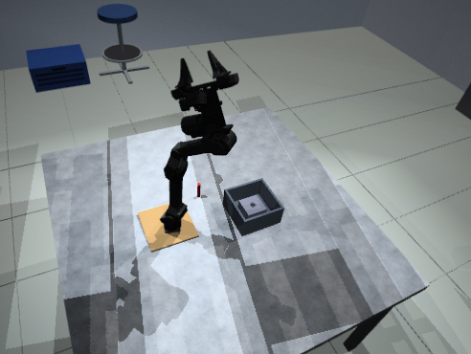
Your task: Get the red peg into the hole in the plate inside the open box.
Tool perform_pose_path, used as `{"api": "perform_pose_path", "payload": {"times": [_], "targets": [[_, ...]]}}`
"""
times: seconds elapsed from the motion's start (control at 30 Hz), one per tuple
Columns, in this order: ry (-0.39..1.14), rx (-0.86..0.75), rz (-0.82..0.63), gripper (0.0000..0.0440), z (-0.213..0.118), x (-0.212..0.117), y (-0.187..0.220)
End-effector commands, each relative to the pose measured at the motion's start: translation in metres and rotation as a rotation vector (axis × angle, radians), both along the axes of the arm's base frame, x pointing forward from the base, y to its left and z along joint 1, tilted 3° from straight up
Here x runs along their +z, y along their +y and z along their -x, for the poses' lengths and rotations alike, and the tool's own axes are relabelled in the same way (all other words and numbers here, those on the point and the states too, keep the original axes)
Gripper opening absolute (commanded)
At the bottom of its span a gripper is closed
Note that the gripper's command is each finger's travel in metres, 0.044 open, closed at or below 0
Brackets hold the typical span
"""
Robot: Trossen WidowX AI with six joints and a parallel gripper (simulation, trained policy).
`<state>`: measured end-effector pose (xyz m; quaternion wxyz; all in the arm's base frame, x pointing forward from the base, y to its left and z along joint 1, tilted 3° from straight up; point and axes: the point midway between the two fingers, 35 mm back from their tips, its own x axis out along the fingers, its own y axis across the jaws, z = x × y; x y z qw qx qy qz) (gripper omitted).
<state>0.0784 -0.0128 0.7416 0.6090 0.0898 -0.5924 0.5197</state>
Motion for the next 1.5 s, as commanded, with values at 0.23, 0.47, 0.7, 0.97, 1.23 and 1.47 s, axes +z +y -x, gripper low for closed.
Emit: {"api": "perform_pose_path", "payload": {"times": [0.23,0.47,0.7,0.97,1.23,1.47], "targets": [[0.168,0.031,-0.201,0.0440,-0.056,0.008,-0.038],[0.342,0.085,-0.362,0.0440,-0.111,0.003,-0.063],[0.531,0.127,-0.509,0.0440,-0.169,-0.014,-0.077],[0.768,0.157,-0.651,0.0440,-0.232,-0.047,-0.081],[1.023,0.165,-0.765,0.0440,-0.288,-0.094,-0.069],[1.257,0.150,-0.839,0.0440,-0.324,-0.143,-0.048]]}}
